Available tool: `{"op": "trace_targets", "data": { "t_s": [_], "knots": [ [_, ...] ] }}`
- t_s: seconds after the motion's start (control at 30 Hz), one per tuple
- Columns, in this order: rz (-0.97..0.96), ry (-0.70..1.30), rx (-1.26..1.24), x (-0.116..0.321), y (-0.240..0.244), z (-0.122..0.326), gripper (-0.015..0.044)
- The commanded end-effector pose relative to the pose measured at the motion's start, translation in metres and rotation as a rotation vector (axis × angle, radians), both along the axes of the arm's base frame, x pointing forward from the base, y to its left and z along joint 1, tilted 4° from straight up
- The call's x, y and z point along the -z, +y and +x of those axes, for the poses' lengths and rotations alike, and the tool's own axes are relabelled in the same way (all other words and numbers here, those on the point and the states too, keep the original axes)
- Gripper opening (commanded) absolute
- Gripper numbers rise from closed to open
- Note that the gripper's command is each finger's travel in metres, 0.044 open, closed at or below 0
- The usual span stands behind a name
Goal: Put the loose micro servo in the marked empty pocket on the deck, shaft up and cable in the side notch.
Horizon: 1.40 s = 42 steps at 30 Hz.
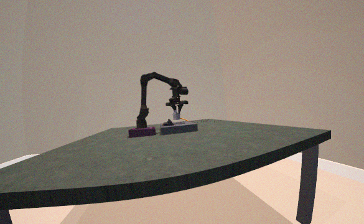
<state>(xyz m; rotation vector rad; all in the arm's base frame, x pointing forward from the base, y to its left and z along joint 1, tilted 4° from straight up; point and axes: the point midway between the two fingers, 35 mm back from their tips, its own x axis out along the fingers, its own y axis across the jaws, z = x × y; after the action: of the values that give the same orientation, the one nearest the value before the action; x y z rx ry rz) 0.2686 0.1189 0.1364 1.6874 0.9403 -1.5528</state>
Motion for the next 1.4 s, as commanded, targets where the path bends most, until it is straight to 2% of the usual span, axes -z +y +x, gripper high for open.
{"op": "trace_targets", "data": {
  "t_s": [0.0, 0.2, 1.37],
  "knots": [
    [0.001, -0.008, 0.004, -0.0036, 0.0134, -0.0003, 0.0],
    [-0.002, -0.015, -0.081, -0.0037, 0.0142, -0.0004, 0.0],
    [-0.057, -0.107, -1.292, -0.0037, 0.0142, -0.0004, 0.0]
  ]
}}
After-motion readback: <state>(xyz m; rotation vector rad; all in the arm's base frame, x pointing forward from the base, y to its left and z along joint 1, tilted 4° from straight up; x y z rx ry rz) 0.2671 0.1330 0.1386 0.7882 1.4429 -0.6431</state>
